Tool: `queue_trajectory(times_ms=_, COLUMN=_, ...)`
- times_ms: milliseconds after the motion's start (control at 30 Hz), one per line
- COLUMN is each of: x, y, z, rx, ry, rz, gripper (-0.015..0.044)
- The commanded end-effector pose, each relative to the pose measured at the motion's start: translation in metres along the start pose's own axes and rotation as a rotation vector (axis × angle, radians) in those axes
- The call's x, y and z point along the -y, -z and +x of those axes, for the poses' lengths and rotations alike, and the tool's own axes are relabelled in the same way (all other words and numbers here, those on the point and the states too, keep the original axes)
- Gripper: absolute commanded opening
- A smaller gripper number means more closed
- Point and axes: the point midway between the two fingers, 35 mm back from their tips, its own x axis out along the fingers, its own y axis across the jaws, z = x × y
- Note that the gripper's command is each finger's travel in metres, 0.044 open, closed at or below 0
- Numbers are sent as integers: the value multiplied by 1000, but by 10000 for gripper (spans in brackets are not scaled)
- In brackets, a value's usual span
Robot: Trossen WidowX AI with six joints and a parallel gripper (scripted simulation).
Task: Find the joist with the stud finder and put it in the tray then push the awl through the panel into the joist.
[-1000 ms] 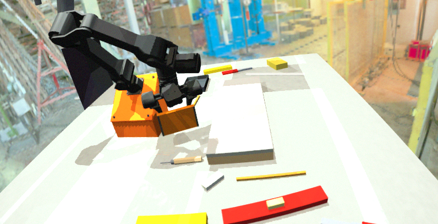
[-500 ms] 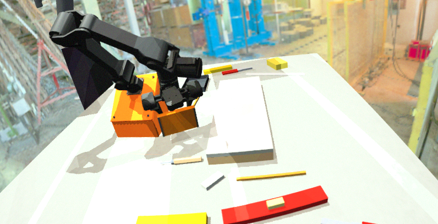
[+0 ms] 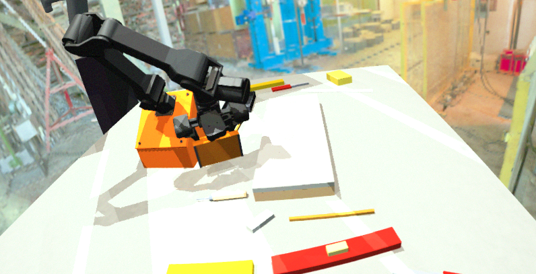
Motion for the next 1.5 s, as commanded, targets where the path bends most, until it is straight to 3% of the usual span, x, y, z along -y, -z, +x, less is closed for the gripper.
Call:
queue_trajectory(times_ms=0, x=-1, y=-1, z=0, rx=-33, ry=-3, rz=-4, gripper=0)
queue_trajectory(times_ms=1467, x=-1, y=-9, z=1, rx=-345, ry=-2, rz=-9, gripper=0)
